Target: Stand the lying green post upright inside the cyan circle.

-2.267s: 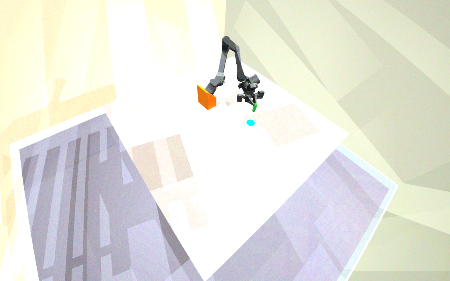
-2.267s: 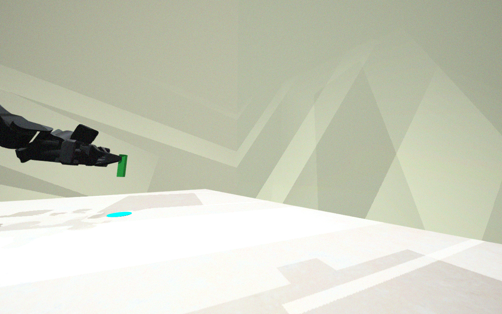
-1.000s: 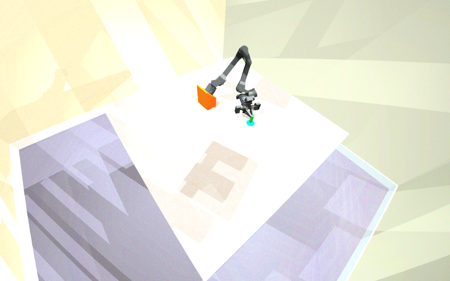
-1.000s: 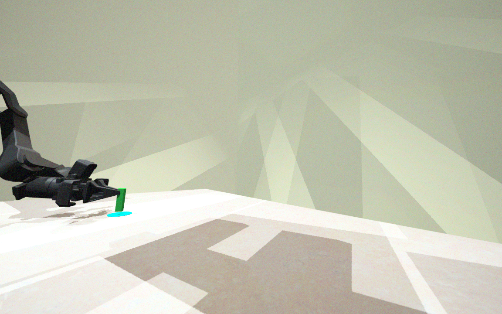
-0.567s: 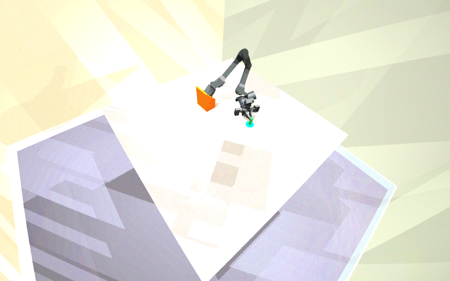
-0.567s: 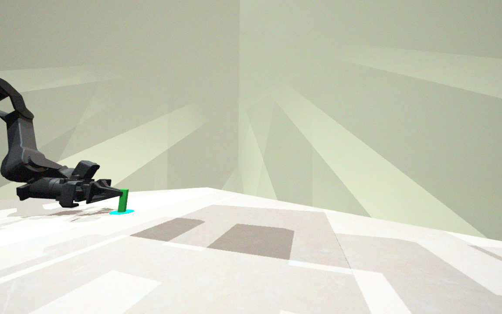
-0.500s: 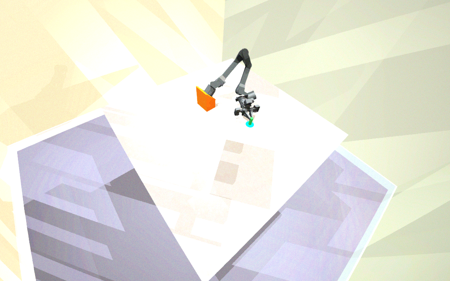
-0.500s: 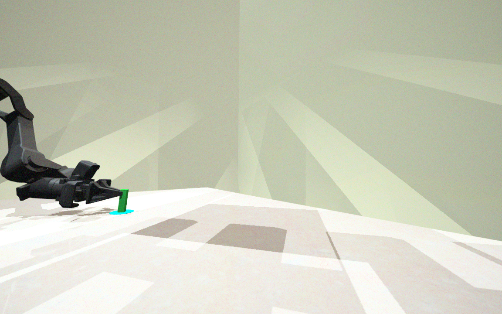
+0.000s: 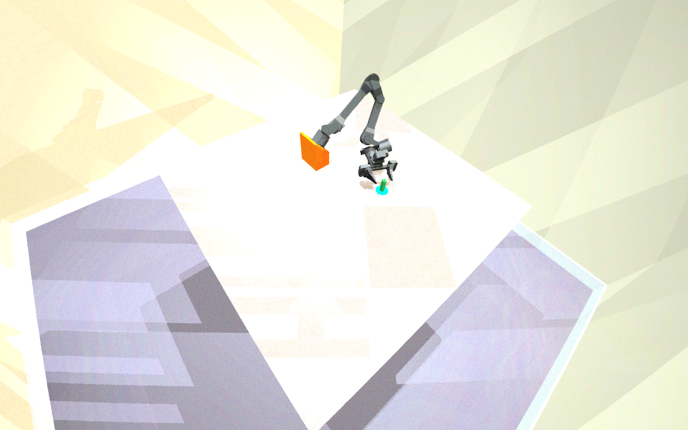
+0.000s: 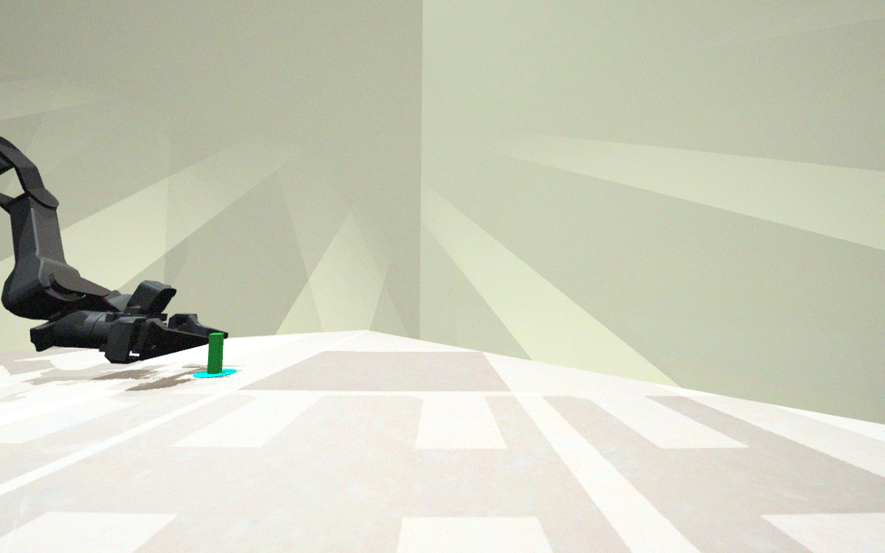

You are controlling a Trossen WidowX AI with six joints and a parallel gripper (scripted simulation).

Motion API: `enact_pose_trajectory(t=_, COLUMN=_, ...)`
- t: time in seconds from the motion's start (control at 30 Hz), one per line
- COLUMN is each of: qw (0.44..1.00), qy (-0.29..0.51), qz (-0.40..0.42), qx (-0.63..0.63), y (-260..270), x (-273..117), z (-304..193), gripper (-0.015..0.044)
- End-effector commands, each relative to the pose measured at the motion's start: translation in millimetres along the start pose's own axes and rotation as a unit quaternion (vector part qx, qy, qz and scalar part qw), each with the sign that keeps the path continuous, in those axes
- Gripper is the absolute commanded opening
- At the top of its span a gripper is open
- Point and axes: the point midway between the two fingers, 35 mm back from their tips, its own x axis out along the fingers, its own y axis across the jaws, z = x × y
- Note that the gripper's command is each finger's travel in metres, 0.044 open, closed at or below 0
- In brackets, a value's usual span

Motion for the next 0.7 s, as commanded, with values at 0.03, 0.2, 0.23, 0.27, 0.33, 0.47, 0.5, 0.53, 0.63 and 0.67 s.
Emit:
enact_pose_trajectory(t=0.03, qw=1.0, qy=-0.001, qz=0.0, qx=0.003, y=2.8, x=-0.4, z=20.6, gripper=0.04)
enact_pose_trajectory(t=0.2, qw=1.0, qy=-0.002, qz=0.0, qx=0.005, y=3.5, x=-2.7, z=46.0, gripper=0.04)
enact_pose_trajectory(t=0.23, qw=1.0, qy=-0.003, qz=0.0, qx=0.005, y=3.4, x=-3.4, z=50.9, gripper=0.04)
enact_pose_trajectory(t=0.27, qw=1.0, qy=-0.003, qz=0.0, qx=0.005, y=3.1, x=-4.2, z=55.9, gripper=0.04)
enact_pose_trajectory(t=0.33, qw=1.0, qy=-0.004, qz=0.001, qx=0.005, y=2.5, x=-6.0, z=65.7, gripper=0.04)
enact_pose_trajectory(t=0.47, qw=1.0, qy=-0.007, qz=0.003, qx=0.005, y=0.3, x=-10.2, z=83.8, gripper=0.04)
enact_pose_trajectory(t=0.5, qw=1.0, qy=-0.007, qz=0.003, qx=0.005, y=0.0, x=-10.8, z=86.1, gripper=0.04)
enact_pose_trajectory(t=0.53, qw=1.0, qy=-0.007, qz=0.003, qx=0.005, y=-0.2, x=-11.0, z=86.8, gripper=0.04)
enact_pose_trajectory(t=0.63, qw=1.0, qy=0.004, qz=-0.004, qx=-0.01, y=0.2, x=-7.3, z=85.3, gripper=0.04)
enact_pose_trajectory(t=0.67, qw=0.999, qy=0.018, qz=-0.013, qx=-0.027, y=0.4, x=-2.8, z=83.5, gripper=0.04)
